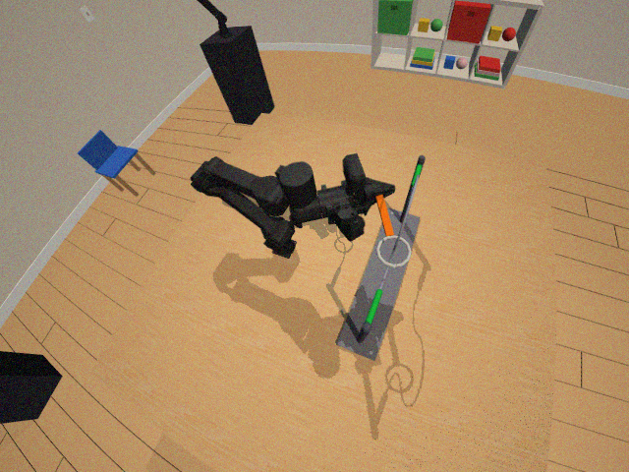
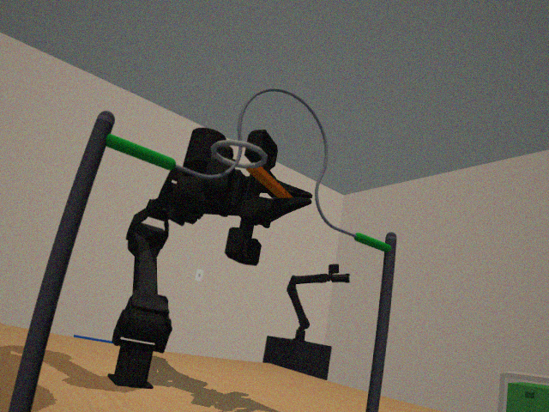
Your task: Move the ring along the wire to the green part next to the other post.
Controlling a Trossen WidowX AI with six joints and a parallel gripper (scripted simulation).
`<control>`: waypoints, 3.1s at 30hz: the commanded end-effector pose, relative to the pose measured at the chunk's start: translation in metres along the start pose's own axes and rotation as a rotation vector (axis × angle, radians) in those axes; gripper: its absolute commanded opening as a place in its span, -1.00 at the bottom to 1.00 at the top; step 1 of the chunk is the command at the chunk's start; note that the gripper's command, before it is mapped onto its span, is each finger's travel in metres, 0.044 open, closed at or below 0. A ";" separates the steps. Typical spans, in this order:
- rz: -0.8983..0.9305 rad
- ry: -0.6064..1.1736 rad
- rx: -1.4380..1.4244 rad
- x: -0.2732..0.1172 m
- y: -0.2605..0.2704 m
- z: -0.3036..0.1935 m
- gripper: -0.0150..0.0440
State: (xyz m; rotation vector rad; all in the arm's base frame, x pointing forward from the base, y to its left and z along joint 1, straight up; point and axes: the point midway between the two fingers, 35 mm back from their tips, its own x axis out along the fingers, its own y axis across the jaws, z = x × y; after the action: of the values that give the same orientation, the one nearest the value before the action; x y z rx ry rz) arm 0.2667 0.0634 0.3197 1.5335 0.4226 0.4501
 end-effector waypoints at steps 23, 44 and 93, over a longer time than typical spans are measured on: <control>0.086 0.003 0.146 -0.004 0.047 0.006 -1.00; -0.066 0.003 -0.046 -0.004 0.039 0.006 -1.00; -0.557 -0.030 -0.668 -0.013 0.005 0.018 -1.00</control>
State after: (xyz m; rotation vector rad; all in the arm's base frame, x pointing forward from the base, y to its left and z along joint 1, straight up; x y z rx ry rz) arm 0.2648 0.0431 0.3251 0.7839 0.5790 0.1231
